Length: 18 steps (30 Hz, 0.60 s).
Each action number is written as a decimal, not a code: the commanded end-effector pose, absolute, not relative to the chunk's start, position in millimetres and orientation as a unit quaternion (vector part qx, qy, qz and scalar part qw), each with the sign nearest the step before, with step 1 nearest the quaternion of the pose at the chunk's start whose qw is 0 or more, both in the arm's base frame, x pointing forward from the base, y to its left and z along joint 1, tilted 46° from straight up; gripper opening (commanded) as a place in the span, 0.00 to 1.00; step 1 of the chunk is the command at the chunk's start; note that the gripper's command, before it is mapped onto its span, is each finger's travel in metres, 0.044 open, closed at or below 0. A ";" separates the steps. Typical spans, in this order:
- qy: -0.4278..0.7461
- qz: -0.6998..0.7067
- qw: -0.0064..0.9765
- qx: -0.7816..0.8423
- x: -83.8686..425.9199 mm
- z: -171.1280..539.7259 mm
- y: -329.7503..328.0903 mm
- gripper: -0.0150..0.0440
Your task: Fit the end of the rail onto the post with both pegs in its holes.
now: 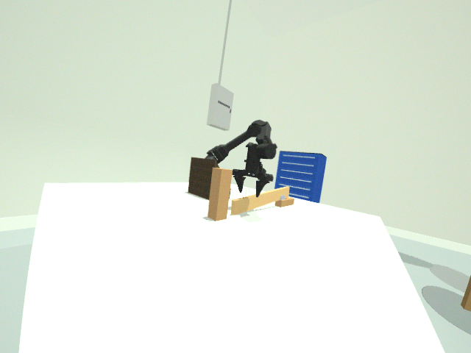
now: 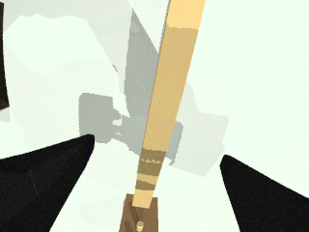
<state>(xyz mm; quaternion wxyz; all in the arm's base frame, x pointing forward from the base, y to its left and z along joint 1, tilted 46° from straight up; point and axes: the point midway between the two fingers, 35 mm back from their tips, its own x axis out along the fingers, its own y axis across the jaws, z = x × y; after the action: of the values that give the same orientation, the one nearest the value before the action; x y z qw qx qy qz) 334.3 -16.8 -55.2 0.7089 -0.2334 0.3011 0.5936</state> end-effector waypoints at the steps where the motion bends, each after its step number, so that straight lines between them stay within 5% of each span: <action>1: 0.302 0.594 0.710 -0.227 333.7 -60.7 -11.5 1.00; 18: 0.302 0.594 0.710 -0.226 336.8 -79.6 8.0 1.00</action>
<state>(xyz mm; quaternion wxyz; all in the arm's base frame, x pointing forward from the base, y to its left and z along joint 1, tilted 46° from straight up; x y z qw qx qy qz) 338.8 3.4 -75.3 0.7092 -0.2336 0.3008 0.5933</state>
